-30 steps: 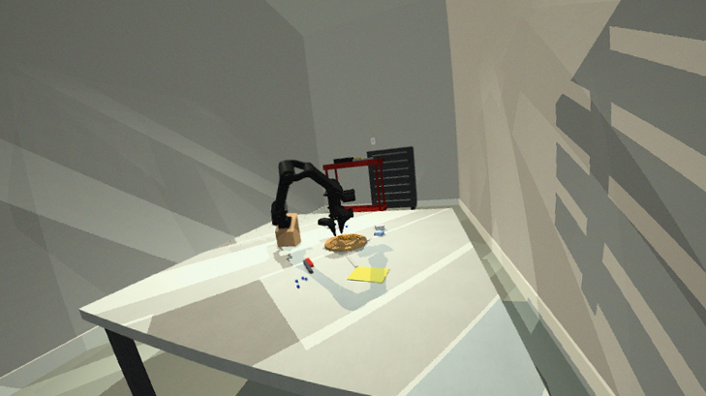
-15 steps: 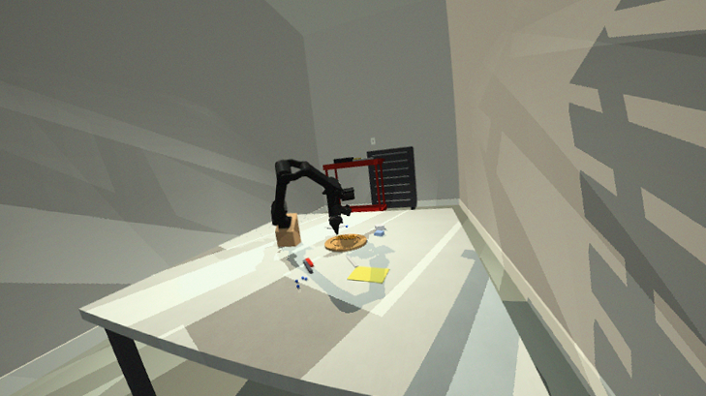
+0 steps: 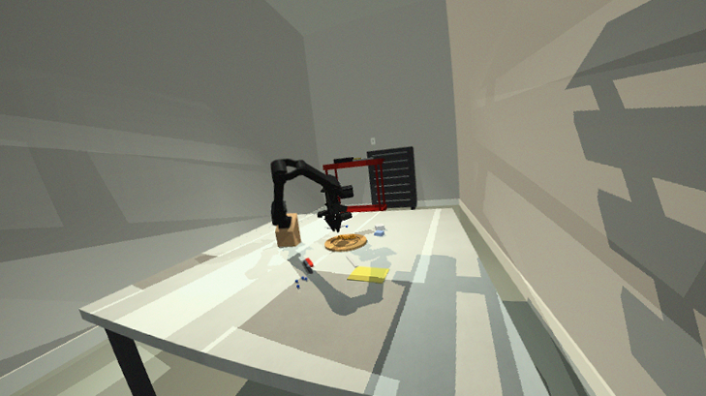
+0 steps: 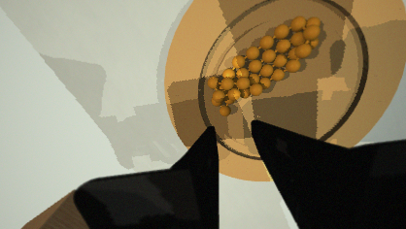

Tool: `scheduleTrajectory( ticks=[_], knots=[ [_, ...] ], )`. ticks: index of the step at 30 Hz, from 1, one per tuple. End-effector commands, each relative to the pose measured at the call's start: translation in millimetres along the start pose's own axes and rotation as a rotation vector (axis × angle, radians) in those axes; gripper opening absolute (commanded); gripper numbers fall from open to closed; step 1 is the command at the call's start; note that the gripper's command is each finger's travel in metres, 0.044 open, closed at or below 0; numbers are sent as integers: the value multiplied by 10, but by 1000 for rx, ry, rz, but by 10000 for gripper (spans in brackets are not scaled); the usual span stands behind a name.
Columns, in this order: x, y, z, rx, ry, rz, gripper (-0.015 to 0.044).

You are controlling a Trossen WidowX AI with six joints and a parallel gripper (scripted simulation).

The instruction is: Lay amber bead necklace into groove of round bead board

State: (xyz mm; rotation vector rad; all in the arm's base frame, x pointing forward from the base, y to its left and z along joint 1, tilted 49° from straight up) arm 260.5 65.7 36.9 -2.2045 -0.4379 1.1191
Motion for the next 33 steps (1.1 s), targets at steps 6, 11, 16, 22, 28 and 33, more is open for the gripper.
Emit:
scheduleTrajectory(
  ticks=[6,11,16,22,28,33],
  knots=[
    [-8,128,-4,3,-33,-5,120],
    [-1,77,-12,3,-26,-11,120],
    [0,149,-11,3,-27,-10,120],
    [-1,247,-9,3,-30,-8,120],
    [-6,345,-5,3,-32,-5,120],
    [-10,385,-2,3,-33,-4,120]
  ],
)
Point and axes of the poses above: the point midway between the two fingers, 35 mm back from their tips, its own y axis out along the fingers, its own z axis across the jaws, x = y × z, the point moved 10 cm from there along -y, back along the fingers, and after that the axes turned 7 degrees about y, right-handed, at the moved point
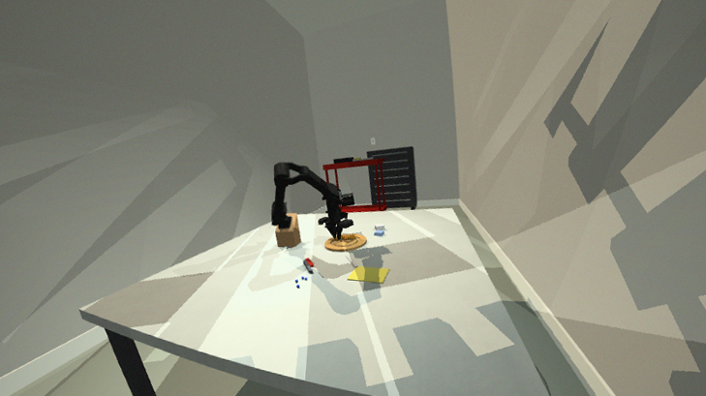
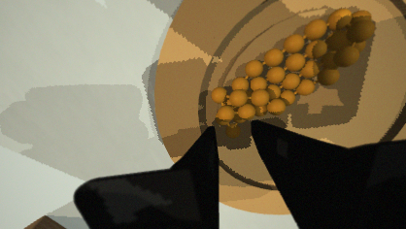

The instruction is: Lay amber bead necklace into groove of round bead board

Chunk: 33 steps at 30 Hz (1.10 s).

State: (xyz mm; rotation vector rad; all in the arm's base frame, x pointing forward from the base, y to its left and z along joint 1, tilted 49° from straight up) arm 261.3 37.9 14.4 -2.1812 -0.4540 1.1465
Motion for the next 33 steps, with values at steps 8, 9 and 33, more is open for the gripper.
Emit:
scheduleTrajectory(
  ticks=[8,9,33],
  knots=[
    [0,0,0,0,0,0,0],
    [0,0,0,0,0,0,0],
    [0,0,0,0,0,0,0]
  ],
)
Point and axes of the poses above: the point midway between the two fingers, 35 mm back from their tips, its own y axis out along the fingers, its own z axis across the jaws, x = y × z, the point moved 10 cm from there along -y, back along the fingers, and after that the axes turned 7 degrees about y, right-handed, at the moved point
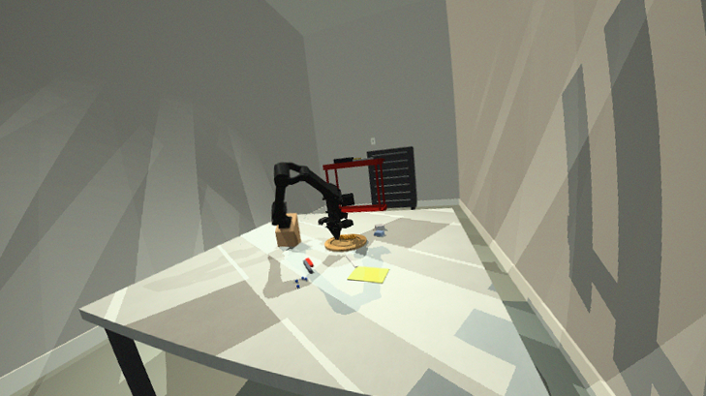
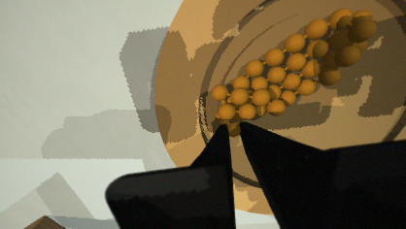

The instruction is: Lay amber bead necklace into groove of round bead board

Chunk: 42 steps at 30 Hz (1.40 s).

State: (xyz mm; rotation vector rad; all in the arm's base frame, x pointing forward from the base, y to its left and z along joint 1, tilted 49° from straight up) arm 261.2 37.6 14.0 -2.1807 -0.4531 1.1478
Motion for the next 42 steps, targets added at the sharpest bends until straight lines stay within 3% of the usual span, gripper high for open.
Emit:
scheduleTrajectory(
  ticks=[1,17,33,42],
  knots=[
    [0,-5,-2,-1,1,-1,0],
    [-13,-141,81,-4,-5,3,0],
    [-32,-1,155,-4,-5,4,0],
    [-30,-55,145,-4,0,-1,236]
  ],
)
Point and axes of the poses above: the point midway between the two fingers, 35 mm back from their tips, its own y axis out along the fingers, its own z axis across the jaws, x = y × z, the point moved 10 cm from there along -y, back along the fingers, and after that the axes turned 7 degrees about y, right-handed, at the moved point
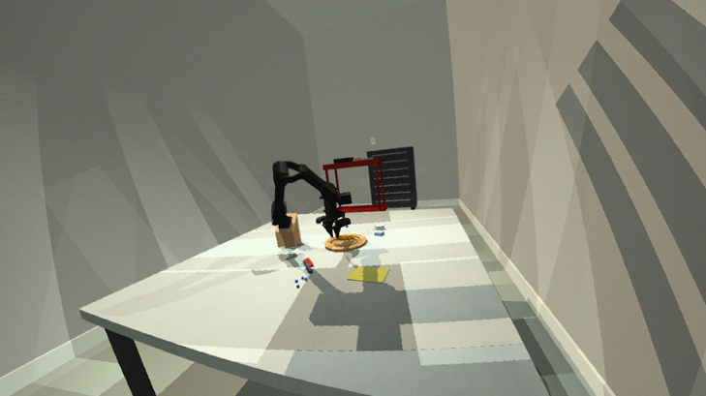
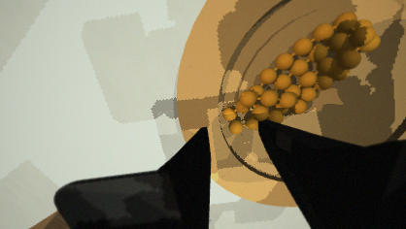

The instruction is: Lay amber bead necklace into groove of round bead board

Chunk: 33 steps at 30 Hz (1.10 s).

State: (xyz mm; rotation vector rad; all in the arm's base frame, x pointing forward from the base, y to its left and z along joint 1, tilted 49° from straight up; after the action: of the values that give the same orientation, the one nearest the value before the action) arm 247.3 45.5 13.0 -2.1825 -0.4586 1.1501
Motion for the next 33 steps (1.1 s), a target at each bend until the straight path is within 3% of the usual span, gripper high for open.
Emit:
scheduleTrajectory(
  ticks=[1,8,33],
  knots=[
    [-2,-1,-3,1,2,1,262],
    [-8,-16,2,2,-1,6,440],
    [-8,-86,4,0,-2,4,440]
  ],
)
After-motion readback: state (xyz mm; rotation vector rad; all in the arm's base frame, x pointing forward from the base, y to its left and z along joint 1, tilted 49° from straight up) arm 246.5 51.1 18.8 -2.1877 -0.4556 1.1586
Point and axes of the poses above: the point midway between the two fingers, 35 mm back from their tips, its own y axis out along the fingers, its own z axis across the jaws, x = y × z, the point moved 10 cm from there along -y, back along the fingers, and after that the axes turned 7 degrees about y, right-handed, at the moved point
